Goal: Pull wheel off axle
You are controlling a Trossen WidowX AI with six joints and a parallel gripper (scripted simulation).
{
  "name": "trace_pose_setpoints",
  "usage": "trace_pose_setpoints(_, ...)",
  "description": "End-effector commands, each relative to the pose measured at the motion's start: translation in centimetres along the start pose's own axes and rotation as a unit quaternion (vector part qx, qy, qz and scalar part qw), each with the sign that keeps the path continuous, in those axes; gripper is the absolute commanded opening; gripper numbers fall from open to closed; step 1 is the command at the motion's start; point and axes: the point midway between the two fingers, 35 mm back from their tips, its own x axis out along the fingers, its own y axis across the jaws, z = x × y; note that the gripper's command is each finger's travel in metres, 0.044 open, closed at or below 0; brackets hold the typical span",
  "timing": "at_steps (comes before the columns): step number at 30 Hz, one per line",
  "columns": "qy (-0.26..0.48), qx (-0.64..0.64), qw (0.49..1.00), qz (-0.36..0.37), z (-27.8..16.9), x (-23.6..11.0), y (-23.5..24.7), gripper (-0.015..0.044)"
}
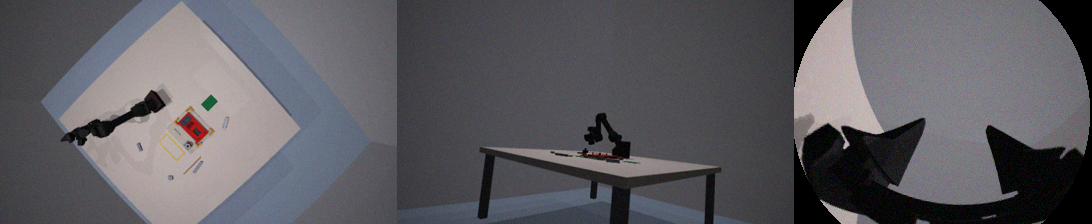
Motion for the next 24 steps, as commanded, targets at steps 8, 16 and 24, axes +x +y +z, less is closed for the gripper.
trace_pose_setpoints(8, -0.041, 0.09, 0.994, 0.051, 5.9, 0.2, 1.8, 0.03)
trace_pose_setpoints(16, -0.109, 0.222, 0.959, 0.14, 16.0, -1.0, 3.2, 0.03)
trace_pose_setpoints(24, -0.173, 0.331, 0.898, 0.234, 26.0, -4.3, 2.7, 0.03)
